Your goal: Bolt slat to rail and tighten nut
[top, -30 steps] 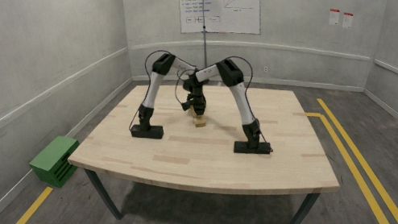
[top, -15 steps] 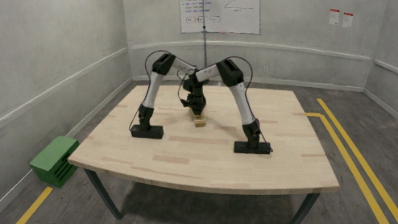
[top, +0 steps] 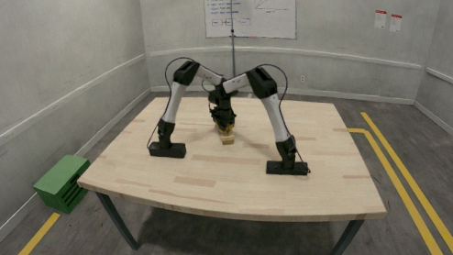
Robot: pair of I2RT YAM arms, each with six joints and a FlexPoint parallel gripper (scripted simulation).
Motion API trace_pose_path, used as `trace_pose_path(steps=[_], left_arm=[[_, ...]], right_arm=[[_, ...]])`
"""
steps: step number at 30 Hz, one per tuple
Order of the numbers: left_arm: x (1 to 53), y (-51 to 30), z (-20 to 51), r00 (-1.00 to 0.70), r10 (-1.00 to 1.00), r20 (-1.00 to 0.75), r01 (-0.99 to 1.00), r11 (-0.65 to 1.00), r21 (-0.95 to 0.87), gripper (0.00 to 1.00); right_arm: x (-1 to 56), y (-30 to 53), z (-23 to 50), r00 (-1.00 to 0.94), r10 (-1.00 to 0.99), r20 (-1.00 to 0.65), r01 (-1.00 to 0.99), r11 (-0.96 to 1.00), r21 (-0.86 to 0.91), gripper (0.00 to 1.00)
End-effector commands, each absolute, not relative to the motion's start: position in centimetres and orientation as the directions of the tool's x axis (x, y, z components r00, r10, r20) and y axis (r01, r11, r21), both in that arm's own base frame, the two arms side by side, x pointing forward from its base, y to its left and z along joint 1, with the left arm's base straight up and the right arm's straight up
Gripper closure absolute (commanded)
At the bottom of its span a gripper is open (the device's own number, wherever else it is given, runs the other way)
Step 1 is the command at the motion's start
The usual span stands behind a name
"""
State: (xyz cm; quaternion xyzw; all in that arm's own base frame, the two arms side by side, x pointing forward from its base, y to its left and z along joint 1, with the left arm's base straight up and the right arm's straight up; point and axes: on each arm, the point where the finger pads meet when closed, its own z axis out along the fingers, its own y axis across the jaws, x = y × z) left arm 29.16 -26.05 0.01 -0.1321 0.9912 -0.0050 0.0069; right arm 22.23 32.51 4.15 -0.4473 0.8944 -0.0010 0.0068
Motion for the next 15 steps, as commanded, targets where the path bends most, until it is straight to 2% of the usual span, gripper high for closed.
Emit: trace_pose_path(steps=[1,3,15], left_arm=[[29.34,-26.41,0.55,-0.965,-0.262,-0.020,-0.261,0.965,-0.028,0.32],[29.34,-26.41,0.55,-0.965,-0.262,-0.020,-0.261,0.965,-0.028,0.32],[29.34,-26.41,0.55,-0.965,-0.262,-0.020,-0.261,0.965,-0.028,0.32]], right_arm=[[22.63,32.93,4.57,-0.769,-0.638,-0.026,-0.639,0.769,0.003,0.86],[22.63,32.93,4.57,-0.769,-0.638,-0.026,-0.639,0.769,0.003,0.86],[22.63,32.93,4.56,-0.976,-0.216,-0.018,-0.216,0.976,0.013,0.86]])
